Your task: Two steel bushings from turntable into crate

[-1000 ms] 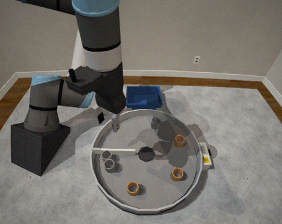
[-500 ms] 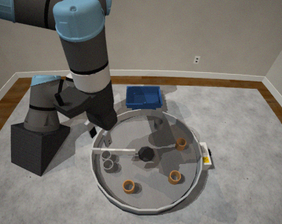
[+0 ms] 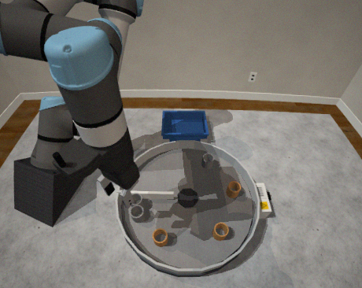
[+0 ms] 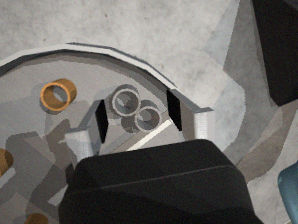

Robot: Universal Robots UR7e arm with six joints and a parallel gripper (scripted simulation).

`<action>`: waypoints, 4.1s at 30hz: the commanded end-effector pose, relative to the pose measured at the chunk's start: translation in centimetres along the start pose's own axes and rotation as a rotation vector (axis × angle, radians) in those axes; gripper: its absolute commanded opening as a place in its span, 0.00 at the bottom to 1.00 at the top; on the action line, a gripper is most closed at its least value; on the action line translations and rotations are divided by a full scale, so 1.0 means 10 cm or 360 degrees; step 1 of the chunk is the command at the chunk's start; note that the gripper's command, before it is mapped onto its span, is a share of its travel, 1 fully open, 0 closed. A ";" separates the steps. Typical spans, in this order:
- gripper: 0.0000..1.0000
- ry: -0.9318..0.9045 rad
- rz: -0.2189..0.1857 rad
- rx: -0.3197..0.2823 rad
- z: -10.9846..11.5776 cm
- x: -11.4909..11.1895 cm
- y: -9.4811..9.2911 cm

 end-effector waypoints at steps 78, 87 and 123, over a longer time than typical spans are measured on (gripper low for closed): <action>1.00 0.0002 -0.0007 0.0003 -0.12 -0.03 -0.06; 1.00 0.0002 -0.0007 0.0003 -0.12 -0.03 -0.06; 1.00 0.0002 -0.0007 0.0003 -0.12 -0.03 -0.06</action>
Point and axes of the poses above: the point where the finger pads meet when closed, its own y axis back along the fingers, its own x axis across the jaws, z = x × y, the point moved 3 cm from there along y, back along the fingers, and after that the axes turned 5 degrees about -y, right-handed, at the moved point
